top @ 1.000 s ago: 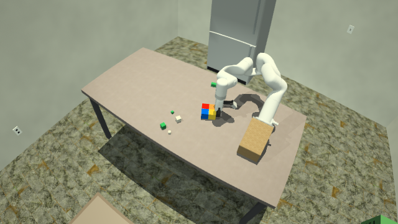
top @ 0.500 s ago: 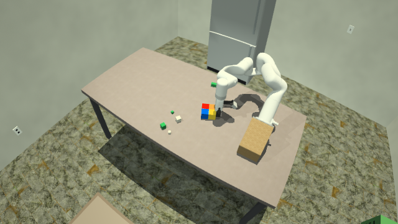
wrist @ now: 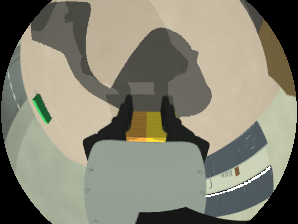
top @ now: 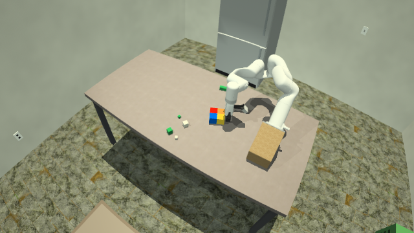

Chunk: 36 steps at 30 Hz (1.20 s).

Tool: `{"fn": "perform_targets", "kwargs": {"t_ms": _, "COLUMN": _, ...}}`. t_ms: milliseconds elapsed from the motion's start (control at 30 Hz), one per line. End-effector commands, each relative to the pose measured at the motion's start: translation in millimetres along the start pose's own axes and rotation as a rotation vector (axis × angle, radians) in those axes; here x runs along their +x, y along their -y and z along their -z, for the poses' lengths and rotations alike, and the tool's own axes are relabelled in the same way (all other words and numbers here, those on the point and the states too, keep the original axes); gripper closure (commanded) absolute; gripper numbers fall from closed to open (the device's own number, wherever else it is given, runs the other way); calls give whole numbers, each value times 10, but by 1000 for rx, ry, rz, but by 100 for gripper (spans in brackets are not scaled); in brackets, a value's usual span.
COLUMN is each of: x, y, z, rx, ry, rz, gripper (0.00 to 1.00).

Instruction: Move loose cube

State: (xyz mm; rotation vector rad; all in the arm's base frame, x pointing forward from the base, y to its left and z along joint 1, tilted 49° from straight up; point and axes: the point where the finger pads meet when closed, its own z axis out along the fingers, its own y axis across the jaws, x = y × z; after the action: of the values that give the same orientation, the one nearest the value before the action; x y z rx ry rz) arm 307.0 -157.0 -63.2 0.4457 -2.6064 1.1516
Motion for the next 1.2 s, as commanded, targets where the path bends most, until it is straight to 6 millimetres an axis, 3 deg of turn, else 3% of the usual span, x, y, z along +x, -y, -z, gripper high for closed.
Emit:
{"fn": "perform_targets", "kwargs": {"t_ms": 0, "x": -8, "y": -1, "z": 17, "rx": 0, "ry": 4, "rz": 1, "gripper": 52}}
{"fn": "perform_targets", "kwargs": {"t_ms": 467, "x": -7, "y": -1, "z": 137, "rx": 0, "ry": 4, "rz": 1, "gripper": 52}}
{"fn": "perform_targets", "kwargs": {"t_ms": 1167, "x": -5, "y": -1, "z": 666, "rx": 0, "ry": 4, "rz": 1, "gripper": 52}}
